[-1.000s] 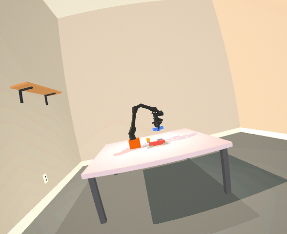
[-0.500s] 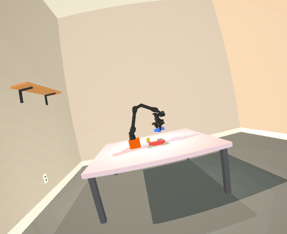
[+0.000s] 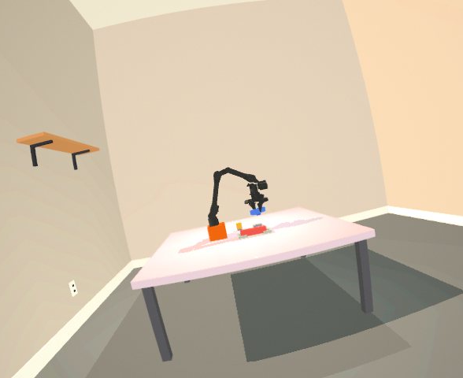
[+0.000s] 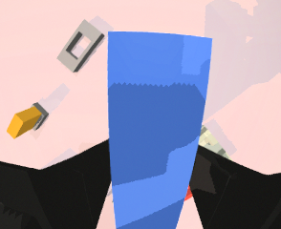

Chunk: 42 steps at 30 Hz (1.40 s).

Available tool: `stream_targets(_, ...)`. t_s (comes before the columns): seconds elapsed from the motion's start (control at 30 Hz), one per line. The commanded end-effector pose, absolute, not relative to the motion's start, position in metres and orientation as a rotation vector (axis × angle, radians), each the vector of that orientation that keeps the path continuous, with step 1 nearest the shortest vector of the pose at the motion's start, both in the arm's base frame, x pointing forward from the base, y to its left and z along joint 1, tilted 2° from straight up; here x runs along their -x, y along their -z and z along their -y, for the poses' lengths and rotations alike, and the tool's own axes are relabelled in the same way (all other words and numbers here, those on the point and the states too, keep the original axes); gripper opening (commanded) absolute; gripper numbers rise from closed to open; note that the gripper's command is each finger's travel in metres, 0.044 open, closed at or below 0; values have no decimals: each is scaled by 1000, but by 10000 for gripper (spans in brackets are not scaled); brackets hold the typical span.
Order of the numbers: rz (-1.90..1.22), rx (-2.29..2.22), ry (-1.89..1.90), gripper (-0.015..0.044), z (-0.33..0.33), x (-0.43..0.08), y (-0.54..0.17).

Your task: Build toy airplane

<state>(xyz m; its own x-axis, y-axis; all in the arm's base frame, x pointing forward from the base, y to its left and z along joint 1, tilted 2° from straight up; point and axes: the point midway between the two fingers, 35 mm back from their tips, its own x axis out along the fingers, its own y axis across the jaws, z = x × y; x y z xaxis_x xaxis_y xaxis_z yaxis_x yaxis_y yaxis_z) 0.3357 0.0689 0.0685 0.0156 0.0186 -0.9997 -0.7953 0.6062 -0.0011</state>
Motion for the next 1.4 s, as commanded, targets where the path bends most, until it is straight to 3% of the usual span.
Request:
stream_targets(0.0, -1417, 755, -764, 0, -57, -335, -65)
stream_targets(1.37, -1160, 1281, -1272, 0, 73, -312, -41)
